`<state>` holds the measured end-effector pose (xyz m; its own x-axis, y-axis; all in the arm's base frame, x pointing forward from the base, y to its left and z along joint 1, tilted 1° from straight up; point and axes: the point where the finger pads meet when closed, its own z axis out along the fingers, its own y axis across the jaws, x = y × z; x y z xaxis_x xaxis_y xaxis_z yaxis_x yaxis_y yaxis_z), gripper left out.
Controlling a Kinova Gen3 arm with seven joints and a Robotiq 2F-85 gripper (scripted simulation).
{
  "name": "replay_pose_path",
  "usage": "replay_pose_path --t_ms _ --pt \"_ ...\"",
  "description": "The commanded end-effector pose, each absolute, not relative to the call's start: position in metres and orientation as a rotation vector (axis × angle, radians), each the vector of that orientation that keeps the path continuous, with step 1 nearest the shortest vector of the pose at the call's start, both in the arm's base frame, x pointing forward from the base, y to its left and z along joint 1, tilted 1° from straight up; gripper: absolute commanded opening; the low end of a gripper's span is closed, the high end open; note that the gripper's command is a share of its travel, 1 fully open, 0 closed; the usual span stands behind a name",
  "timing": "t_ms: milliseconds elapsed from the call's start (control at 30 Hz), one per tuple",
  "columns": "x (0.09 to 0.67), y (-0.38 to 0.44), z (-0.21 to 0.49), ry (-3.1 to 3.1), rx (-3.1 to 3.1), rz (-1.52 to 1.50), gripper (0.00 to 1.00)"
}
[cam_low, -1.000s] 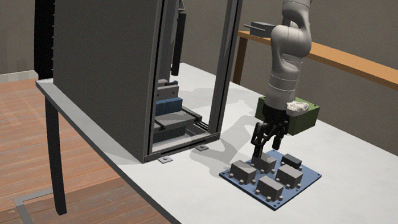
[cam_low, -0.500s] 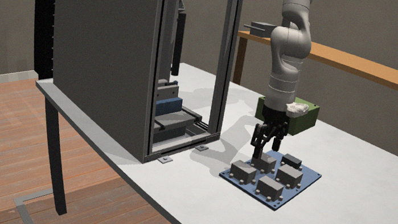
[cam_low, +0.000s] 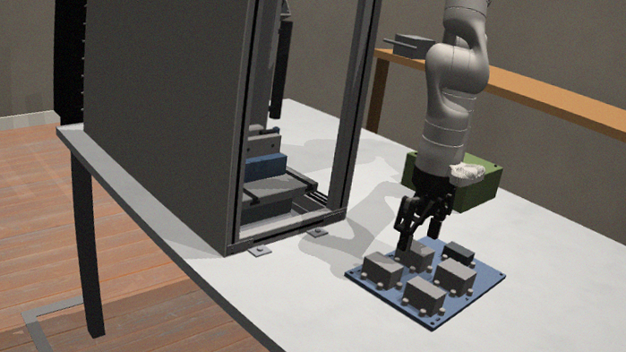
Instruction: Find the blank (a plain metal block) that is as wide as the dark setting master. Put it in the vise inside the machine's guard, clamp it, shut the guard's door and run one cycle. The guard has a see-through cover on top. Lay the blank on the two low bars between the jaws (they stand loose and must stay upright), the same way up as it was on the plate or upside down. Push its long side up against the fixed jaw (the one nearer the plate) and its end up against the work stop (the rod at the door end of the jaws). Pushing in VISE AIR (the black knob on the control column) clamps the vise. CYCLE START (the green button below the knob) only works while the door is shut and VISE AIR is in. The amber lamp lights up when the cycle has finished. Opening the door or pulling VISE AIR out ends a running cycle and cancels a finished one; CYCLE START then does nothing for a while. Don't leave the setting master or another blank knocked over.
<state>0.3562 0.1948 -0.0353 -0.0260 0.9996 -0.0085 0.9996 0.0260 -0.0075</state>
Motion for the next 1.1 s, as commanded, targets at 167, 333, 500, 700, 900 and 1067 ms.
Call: replay_pose_path --t_ms 167,333,500,700,900,1067 --pt "0.3569 0.1941 -0.0374 2.24 2.198 -0.016 1.0" --pt "0.3569 0.1941 -0.0374 2.24 2.198 -0.016 1.0" --pt "0.3571 0.1935 -0.0404 2.24 2.198 -0.016 1.0" --pt "0.3571 0.1935 -0.0404 2.24 2.198 -0.016 1.0" --pt "0.3571 0.1935 -0.0404 2.24 2.198 -0.016 1.0" --pt "0.3574 0.193 -0.0409 2.24 2.198 -0.016 1.0"
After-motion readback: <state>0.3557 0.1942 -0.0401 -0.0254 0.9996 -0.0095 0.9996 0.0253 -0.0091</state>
